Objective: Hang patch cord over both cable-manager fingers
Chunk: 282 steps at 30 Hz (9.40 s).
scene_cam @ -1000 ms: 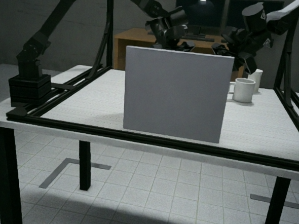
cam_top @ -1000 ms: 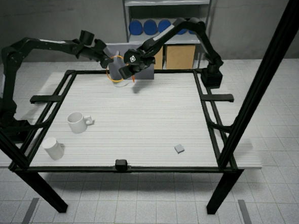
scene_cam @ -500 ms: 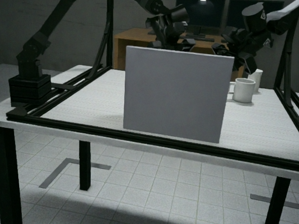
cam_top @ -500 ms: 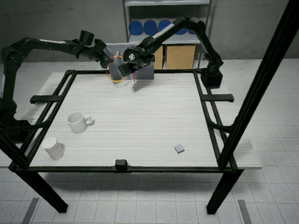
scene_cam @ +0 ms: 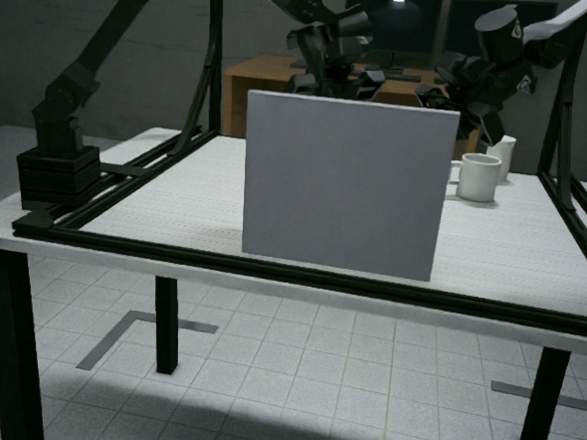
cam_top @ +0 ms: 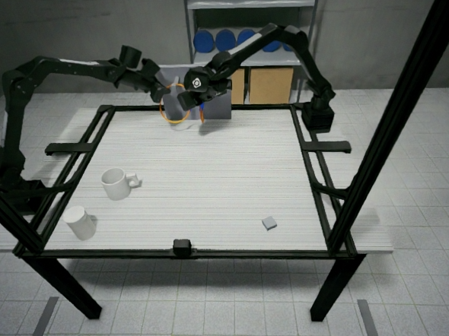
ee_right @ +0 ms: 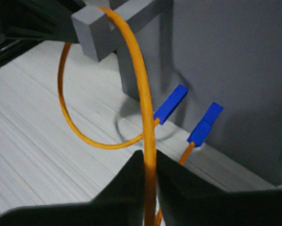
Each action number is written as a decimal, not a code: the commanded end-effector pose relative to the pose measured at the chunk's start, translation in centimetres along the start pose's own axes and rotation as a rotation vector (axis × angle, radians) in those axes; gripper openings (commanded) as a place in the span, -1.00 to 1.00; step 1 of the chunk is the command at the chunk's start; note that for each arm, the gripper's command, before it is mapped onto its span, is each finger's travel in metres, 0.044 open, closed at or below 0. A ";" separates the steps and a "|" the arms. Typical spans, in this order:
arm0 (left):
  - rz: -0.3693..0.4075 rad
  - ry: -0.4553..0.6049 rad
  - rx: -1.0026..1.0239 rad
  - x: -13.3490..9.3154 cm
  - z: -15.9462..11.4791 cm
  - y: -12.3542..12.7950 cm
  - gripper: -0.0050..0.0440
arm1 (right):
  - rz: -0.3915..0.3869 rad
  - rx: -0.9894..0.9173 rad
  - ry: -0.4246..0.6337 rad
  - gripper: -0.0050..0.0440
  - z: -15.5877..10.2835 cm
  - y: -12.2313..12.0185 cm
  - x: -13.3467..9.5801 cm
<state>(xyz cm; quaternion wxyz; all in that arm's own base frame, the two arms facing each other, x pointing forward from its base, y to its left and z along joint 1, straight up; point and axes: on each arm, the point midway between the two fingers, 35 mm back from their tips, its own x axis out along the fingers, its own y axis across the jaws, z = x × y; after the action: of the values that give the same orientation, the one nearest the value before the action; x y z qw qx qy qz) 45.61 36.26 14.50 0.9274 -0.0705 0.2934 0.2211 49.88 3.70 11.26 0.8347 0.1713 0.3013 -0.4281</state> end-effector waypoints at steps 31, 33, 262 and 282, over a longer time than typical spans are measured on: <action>0.004 -0.033 0.008 -0.9 1.4 0.0 -0.63 | -0.061 0.067 -0.051 -0.70 3.2 -1.1 -1.1; 0.004 -0.033 0.008 -0.9 1.4 0.0 -0.63 | -0.063 0.067 -0.052 -0.70 3.3 -1.2 -1.2; 0.004 -0.033 0.008 -0.9 1.4 0.0 -0.63 | -0.147 0.119 -0.111 -0.70 6.9 -7.3 -5.4; 0.004 -0.033 0.008 -0.9 1.4 0.0 -0.63 | -0.148 0.118 -0.107 -0.70 6.8 -7.1 -5.2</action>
<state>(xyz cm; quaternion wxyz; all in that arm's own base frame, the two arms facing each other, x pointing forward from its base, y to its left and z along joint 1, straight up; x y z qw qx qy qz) 45.61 36.26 14.49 0.9274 -0.0705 0.2935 0.2210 44.28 -0.94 18.38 0.8006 0.1632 0.2540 -0.5176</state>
